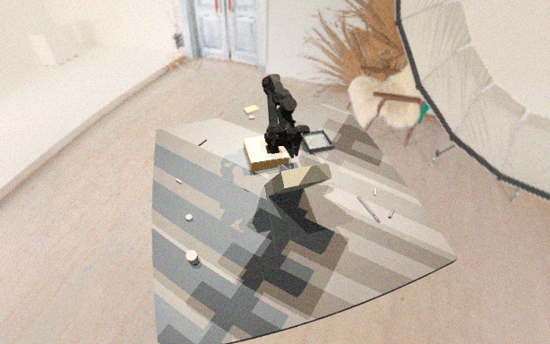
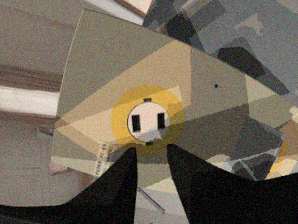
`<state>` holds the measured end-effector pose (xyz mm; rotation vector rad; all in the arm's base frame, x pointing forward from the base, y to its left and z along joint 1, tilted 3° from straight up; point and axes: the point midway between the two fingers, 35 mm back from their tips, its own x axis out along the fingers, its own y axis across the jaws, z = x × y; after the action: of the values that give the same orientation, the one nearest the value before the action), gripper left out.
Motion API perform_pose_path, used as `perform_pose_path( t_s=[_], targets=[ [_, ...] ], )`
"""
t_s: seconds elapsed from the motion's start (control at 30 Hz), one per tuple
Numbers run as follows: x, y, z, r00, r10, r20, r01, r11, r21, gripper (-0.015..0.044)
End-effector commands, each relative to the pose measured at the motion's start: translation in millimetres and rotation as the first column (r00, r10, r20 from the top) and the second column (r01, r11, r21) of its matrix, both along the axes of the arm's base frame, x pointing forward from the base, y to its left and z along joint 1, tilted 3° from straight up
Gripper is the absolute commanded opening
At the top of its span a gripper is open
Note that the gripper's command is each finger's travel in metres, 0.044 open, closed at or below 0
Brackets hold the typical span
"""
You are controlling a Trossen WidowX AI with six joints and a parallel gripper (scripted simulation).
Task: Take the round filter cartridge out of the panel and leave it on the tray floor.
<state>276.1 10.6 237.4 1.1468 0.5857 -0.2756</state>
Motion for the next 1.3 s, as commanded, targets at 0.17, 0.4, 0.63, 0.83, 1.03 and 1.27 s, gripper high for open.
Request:
perform_pose_path(
  t_s=[0.17,0.4,0.63,0.83,1.03,1.27],
  targets=[
    [11.8,0.8,-8.0,1.000,-0.006,-0.004,0.006,1.000,0.003,0.0103],
    [21.1,1.7,-14.1,1.000,-0.006,-0.003,0.006,1.000,0.004,0.0103],
    [30.1,2.8,-20.7,1.000,-0.006,-0.002,0.006,1.000,0.004,0.0103],
    [37.6,3.7,-26.5,1.000,-0.006,-0.001,0.006,1.000,0.004,0.0103],
    [41.7,4.3,-30.0,1.000,-0.006,-0.001,0.006,1.000,0.004,0.0103],
    [40.6,3.7,-31.7,1.000,-0.006,-0.001,0.006,1.000,0.004,0.0103]
  ],
)
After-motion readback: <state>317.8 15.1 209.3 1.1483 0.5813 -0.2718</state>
